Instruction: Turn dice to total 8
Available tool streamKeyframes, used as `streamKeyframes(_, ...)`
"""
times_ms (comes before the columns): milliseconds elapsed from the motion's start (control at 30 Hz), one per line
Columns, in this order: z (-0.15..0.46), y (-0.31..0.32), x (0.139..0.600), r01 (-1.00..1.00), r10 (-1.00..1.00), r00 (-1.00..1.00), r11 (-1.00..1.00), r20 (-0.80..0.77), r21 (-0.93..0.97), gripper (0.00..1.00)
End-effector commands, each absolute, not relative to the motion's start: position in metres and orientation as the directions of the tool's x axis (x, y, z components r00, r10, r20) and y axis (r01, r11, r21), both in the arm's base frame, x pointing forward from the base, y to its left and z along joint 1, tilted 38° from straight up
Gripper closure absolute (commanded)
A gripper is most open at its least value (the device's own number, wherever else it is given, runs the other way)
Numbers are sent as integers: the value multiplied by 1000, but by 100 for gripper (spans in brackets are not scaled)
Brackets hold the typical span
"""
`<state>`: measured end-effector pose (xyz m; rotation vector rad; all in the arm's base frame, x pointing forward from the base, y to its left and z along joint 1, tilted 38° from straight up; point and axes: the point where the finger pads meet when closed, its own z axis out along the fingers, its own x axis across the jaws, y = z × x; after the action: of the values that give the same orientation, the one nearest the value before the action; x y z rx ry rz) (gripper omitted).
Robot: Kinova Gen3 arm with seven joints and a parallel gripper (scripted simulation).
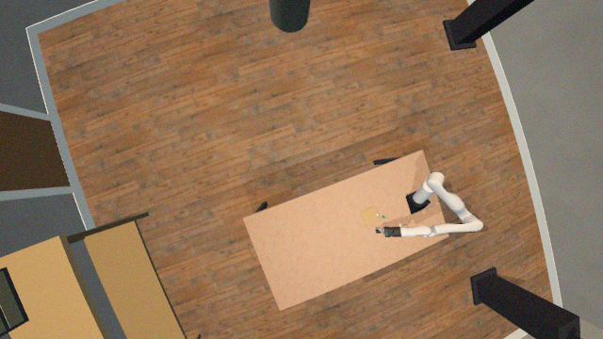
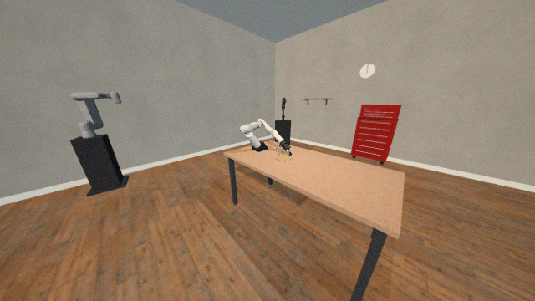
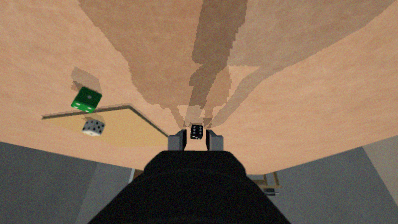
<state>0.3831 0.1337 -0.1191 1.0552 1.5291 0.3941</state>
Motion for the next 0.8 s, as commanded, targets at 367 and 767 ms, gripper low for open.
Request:
streamKeyframes(367, -112, 148, 353, 390, 796, 80, 529, -601, 753, 36)
streamKeyframes(767, -108, 153, 338, 390, 796, 80, 529, -601, 753, 36)
